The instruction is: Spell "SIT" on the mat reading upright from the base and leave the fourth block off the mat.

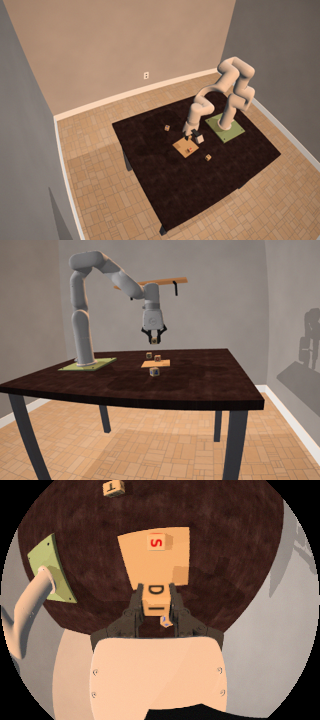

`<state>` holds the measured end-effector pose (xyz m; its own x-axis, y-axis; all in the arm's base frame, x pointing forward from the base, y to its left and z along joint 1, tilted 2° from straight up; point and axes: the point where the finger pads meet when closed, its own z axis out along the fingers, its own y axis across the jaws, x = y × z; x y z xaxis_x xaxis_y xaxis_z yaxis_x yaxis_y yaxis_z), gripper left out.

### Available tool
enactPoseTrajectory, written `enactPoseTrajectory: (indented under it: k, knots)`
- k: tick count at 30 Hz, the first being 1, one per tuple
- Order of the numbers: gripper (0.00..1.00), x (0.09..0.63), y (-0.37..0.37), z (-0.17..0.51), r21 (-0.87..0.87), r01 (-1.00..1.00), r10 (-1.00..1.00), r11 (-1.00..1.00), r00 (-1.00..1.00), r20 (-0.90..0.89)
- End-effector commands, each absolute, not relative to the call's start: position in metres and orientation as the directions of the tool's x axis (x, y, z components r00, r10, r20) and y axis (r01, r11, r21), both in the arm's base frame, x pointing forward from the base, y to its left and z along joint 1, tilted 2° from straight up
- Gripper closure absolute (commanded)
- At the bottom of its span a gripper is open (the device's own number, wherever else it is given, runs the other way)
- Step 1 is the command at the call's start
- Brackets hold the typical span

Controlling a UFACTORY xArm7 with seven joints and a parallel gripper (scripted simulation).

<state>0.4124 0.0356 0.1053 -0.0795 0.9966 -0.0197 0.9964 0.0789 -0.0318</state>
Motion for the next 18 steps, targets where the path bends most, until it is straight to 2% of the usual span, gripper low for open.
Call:
enactPoseTrajectory:
  k: [1,18]
  knots:
    - [0.73,0.414,0.036,0.106,-0.028,0.996,0.997,0.079,-0.080,-0.019]
    - [0.73,0.413,0.034,0.054,-0.028,0.996,0.997,0.079,-0.080,-0.019]
